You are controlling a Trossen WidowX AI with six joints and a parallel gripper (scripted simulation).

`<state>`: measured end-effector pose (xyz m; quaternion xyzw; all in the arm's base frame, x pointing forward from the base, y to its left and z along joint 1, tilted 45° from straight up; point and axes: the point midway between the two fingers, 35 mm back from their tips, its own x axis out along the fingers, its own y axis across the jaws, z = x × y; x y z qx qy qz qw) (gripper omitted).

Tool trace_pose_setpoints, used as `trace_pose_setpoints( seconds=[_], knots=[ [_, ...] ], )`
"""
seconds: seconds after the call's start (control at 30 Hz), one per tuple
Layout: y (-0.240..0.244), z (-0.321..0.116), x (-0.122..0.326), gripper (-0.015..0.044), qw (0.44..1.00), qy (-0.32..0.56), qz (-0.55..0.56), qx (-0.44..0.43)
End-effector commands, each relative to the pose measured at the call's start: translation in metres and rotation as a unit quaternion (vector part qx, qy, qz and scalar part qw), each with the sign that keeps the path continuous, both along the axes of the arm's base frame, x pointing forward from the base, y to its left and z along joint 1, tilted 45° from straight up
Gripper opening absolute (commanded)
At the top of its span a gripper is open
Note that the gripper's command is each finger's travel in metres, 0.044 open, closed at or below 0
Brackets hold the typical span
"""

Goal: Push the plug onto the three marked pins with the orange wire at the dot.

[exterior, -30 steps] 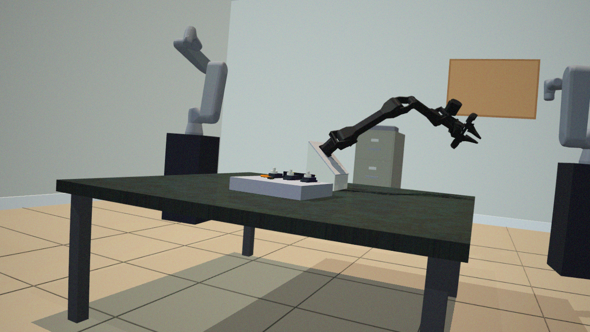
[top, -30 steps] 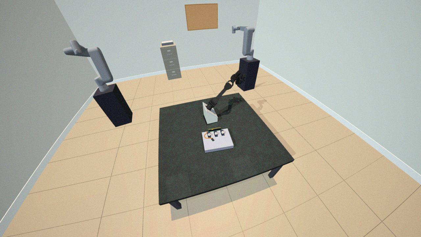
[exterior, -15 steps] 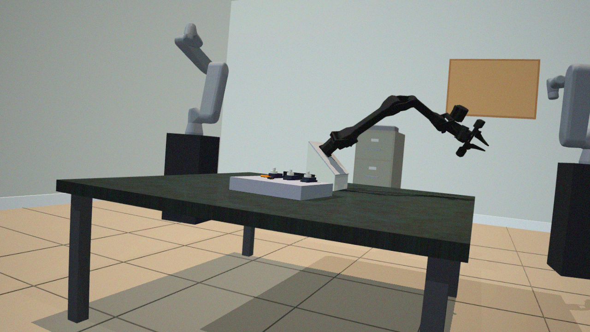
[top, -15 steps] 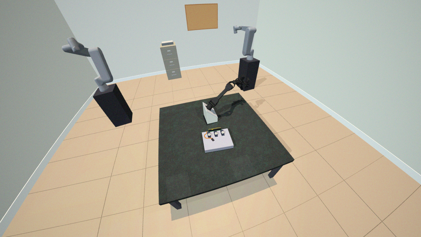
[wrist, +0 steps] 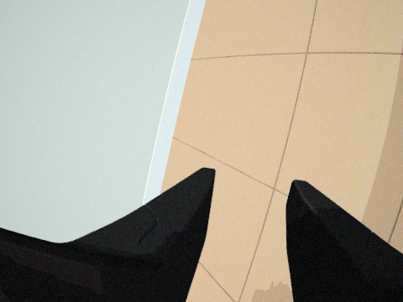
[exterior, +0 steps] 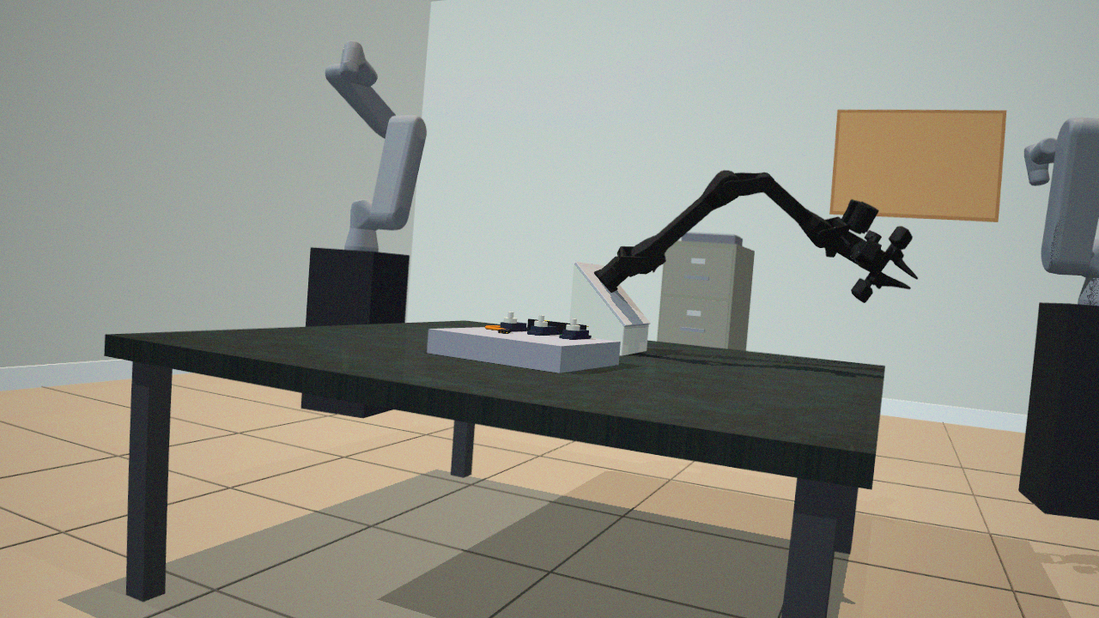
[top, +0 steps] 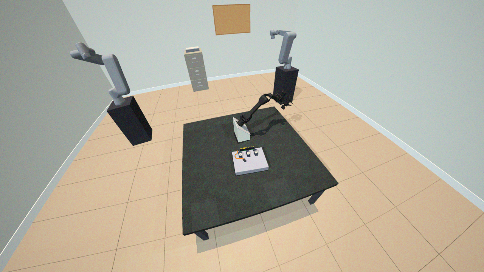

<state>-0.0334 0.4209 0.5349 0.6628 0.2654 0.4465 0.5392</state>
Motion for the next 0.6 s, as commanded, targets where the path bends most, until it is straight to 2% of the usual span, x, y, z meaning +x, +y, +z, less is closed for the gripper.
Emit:
trace_pose_setpoints(
  seconds=[0.0,0.57],
  knots=[
    [-0.001,-0.007,0.028,0.0115,0.999,-0.03,-0.03,-0.021],
    [-0.052,-0.036,0.181,0.0115,0.952,-0.179,-0.2,-0.147]
  ],
)
